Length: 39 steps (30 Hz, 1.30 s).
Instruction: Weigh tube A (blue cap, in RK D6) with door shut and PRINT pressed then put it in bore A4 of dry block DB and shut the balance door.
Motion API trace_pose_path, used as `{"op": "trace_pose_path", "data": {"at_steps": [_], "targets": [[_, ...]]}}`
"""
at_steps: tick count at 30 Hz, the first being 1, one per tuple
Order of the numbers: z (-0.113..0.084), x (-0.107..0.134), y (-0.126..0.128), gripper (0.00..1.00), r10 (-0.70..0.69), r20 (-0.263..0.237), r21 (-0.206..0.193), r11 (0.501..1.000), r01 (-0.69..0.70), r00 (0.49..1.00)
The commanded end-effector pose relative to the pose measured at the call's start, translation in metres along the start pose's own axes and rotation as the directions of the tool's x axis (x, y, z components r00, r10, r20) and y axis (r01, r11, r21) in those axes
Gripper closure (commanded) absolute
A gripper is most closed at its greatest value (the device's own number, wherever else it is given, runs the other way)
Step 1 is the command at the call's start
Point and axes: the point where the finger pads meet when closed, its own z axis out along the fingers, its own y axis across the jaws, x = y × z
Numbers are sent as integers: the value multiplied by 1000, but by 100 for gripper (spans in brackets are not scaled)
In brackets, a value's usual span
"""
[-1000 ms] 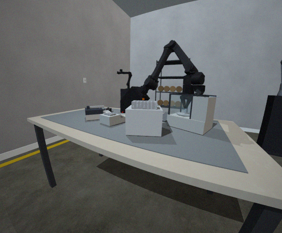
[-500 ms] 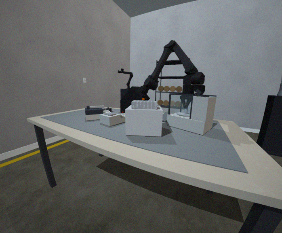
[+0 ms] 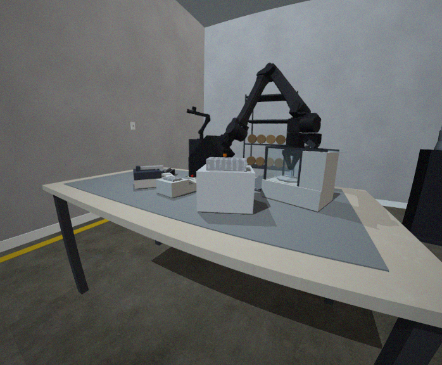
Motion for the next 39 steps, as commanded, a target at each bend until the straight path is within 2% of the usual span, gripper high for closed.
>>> {"op": "trace_pose_path", "data": {"at_steps": [1, 2, 4, 39], "targets": [[-7, -13, 1, 91, -10, 29, 6, 1000, 10, 1000], [-13, -23, 4, 91, -17, 55, 8, 1000, 16, 998], [-19, -25, 4, 91, -17, 62, 13, 1000, 16, 998], [-74, -23, 2, 91, -28, 57, 22, 999, 27, 998]]}}
